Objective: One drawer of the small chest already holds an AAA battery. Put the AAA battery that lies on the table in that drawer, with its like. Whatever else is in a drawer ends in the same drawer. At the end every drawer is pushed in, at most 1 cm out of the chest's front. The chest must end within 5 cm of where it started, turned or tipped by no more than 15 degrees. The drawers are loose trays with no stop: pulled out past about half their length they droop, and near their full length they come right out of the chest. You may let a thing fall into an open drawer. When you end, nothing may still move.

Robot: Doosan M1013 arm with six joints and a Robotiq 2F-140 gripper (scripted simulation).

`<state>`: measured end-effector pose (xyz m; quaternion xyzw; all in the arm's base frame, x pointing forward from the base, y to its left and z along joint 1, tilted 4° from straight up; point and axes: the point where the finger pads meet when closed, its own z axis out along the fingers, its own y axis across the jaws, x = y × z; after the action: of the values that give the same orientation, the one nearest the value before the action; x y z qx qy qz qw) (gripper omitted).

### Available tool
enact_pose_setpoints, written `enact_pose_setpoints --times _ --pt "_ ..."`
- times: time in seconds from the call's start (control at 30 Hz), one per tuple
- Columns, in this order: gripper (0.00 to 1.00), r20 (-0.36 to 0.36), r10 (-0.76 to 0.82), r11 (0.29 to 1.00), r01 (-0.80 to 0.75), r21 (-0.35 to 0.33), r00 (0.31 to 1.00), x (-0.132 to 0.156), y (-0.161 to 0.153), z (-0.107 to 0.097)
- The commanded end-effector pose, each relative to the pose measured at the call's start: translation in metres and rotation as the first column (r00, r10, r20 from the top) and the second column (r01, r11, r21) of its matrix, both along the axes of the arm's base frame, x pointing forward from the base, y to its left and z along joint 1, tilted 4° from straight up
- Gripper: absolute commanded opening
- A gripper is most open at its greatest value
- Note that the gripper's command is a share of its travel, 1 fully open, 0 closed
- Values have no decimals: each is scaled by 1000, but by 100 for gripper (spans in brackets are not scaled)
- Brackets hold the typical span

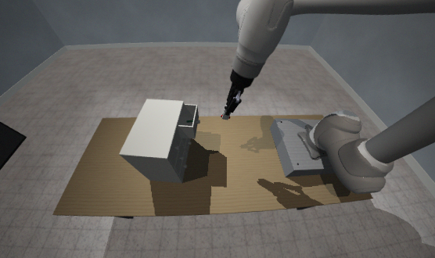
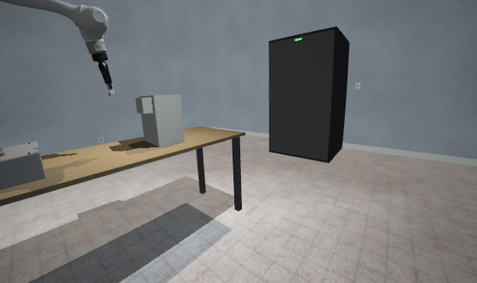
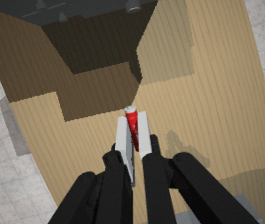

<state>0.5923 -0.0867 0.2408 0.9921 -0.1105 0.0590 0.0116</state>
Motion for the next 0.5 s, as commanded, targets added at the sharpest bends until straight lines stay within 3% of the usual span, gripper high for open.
enact_pose_setpoints --times 0.0,0.23,0.3,0.47 --pt "3 132 3 1000 1 -30 991 -3 1 -2" --pt "3 336 16 997 10 -77 942 -9 2 -4" --pt "3 336 16 997 10 -77 942 -9 2 -4" --pt "3 457 30 994 21 -105 889 -12 3 -5"
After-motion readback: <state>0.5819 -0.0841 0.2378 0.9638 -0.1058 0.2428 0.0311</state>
